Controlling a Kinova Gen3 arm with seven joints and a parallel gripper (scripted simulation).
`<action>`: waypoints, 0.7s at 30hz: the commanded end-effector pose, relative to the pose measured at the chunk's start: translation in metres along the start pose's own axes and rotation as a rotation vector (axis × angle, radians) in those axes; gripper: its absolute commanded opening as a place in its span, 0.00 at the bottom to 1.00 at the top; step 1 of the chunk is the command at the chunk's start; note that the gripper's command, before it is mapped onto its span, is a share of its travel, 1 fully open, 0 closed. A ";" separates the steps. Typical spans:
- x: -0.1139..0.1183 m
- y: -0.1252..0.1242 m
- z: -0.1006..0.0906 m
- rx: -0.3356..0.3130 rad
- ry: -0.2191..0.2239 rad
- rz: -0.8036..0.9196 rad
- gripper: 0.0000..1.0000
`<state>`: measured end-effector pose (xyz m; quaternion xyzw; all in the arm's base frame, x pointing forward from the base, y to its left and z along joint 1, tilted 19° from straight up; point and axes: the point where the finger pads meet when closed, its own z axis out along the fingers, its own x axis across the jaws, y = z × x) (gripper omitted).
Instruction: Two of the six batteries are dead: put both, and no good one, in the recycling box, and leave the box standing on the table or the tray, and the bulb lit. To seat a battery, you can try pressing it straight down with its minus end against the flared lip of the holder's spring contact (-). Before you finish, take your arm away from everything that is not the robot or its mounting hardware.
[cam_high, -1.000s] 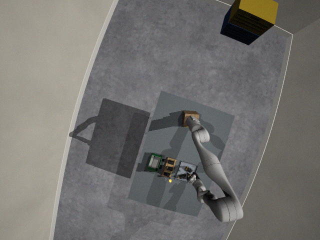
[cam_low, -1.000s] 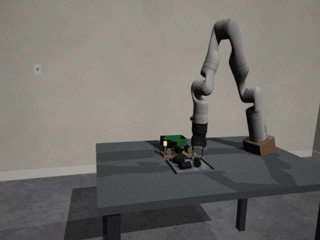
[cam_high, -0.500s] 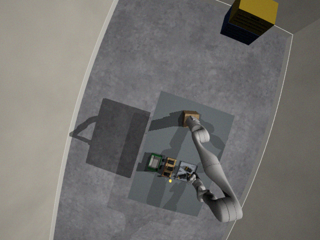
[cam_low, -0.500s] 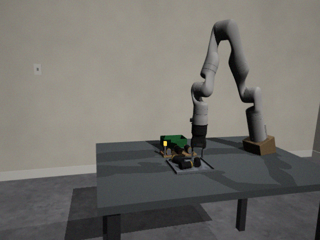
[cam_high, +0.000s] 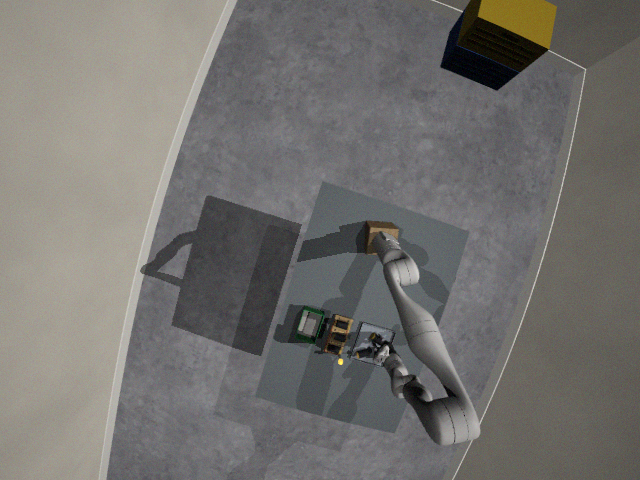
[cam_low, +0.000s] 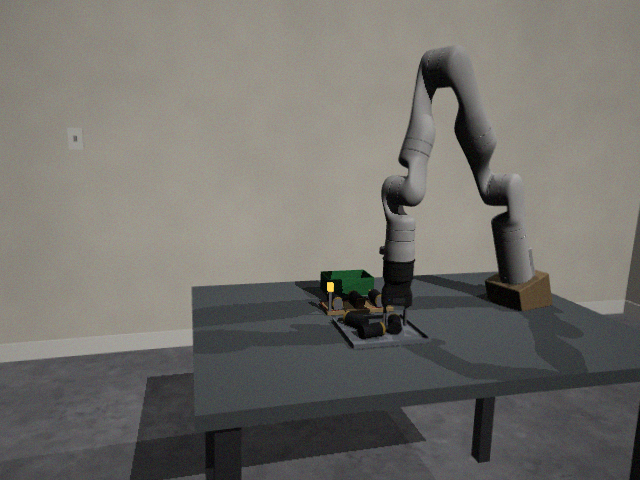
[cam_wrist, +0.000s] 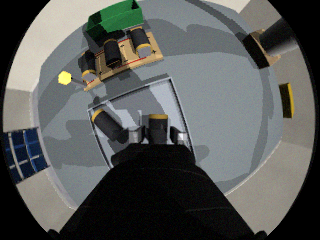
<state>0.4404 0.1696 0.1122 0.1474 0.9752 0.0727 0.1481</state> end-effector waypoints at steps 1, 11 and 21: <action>0.000 0.000 0.004 0.001 0.001 0.000 0.90; 0.000 0.000 0.009 0.001 0.001 0.000 0.90; 0.000 0.000 0.009 0.001 0.001 0.000 0.57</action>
